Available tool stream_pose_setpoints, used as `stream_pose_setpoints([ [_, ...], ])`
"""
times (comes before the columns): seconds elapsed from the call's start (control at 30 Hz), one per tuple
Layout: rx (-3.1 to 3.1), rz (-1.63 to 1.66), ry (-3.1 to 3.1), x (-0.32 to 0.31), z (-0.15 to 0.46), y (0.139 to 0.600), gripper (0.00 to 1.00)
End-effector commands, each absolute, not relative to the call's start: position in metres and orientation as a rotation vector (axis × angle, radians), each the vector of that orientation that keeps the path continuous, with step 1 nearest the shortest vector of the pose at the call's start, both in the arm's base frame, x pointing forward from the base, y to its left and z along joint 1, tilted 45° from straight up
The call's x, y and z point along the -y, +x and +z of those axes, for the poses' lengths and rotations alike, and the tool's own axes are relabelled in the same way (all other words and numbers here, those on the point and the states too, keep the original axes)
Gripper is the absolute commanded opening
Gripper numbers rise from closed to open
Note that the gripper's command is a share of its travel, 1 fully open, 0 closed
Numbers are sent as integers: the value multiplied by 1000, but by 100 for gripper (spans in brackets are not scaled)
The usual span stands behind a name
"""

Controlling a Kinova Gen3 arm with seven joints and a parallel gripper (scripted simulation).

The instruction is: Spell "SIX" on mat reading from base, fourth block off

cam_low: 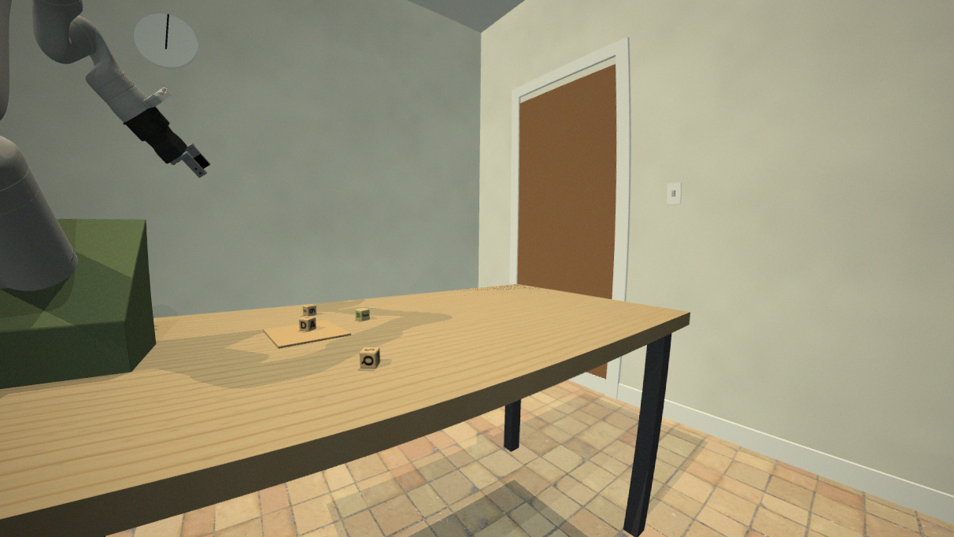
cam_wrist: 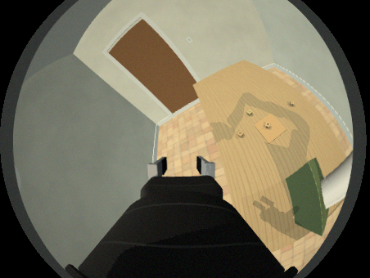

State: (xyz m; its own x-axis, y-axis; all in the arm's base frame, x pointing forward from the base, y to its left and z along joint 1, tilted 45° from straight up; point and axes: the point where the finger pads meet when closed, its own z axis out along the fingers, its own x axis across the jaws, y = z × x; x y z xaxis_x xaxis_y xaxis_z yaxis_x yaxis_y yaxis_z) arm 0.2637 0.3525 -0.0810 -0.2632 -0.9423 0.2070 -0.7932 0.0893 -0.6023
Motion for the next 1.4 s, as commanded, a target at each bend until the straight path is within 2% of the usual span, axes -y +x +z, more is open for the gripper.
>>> stream_pose_setpoints([
  [0.0, -2171, -962, -1733, -338, -86, 283, 100],
  [0.23, -2231, -1038, -1774, -306, -97, 316, 100],
  [0.6, -2460, -1167, -1930, -190, -131, 389, 100],
  [0.67, -2460, -1167, -1930, -190, -131, 389, 100],
  [1.1, -2768, -1065, -2136, -51, -170, 414, 100],
  [1.37, -2839, -1000, -2182, -21, -179, 412, 100],
])
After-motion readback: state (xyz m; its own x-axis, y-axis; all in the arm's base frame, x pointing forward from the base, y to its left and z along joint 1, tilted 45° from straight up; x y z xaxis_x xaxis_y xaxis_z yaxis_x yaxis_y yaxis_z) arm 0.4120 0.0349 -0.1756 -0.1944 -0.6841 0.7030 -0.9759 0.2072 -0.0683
